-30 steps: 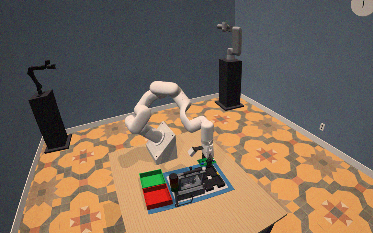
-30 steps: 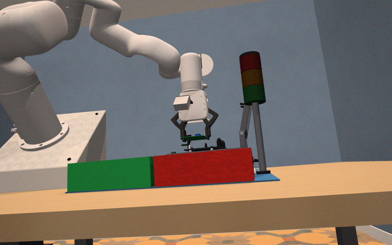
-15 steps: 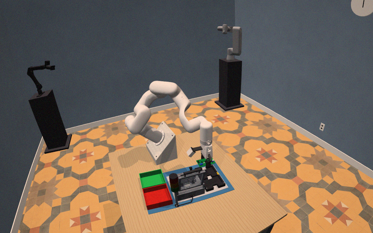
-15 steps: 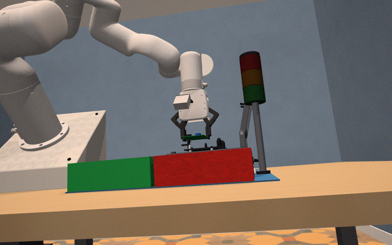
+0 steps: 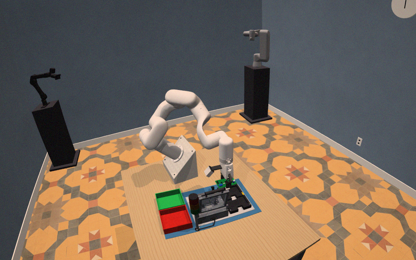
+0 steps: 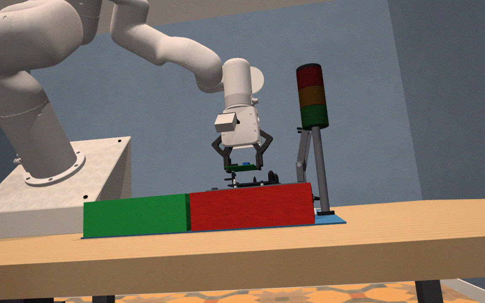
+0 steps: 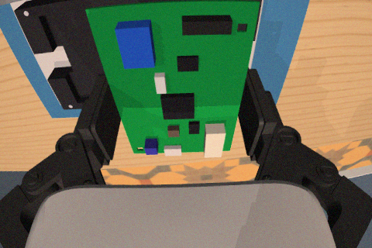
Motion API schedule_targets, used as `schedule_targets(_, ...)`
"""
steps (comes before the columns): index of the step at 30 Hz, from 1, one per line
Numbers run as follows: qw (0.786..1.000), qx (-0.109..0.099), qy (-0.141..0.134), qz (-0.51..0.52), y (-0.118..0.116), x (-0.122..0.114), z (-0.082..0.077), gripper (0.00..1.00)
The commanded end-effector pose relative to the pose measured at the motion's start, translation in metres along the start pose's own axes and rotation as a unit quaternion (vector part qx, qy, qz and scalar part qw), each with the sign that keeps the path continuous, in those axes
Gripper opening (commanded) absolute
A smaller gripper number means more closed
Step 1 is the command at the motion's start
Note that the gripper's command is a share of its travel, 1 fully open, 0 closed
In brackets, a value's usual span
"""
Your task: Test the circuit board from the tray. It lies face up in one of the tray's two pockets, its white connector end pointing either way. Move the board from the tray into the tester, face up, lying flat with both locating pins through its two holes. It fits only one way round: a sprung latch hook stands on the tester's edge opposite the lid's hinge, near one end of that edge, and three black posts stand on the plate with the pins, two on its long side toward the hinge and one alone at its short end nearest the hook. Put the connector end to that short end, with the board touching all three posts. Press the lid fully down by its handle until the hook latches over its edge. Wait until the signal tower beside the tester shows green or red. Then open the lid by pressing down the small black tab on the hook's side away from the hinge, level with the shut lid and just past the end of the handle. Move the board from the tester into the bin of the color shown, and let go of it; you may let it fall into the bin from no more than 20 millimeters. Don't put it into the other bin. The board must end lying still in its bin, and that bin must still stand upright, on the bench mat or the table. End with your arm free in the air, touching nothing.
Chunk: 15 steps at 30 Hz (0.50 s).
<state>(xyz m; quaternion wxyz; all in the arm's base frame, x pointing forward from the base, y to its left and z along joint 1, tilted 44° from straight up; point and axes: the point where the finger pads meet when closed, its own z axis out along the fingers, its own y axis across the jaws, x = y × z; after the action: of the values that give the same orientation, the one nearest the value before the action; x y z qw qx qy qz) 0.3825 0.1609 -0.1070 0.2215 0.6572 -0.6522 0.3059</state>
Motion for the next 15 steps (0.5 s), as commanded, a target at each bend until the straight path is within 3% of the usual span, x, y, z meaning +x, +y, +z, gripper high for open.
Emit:
schedule_targets(1, 1.000, 0.002, -0.002, 0.000, -0.006, 0.015, -0.003, 0.79)
schedule_targets(15, 1.000, 0.002, -0.002, 0.000, -0.021, 0.056, -0.006, 0.79)
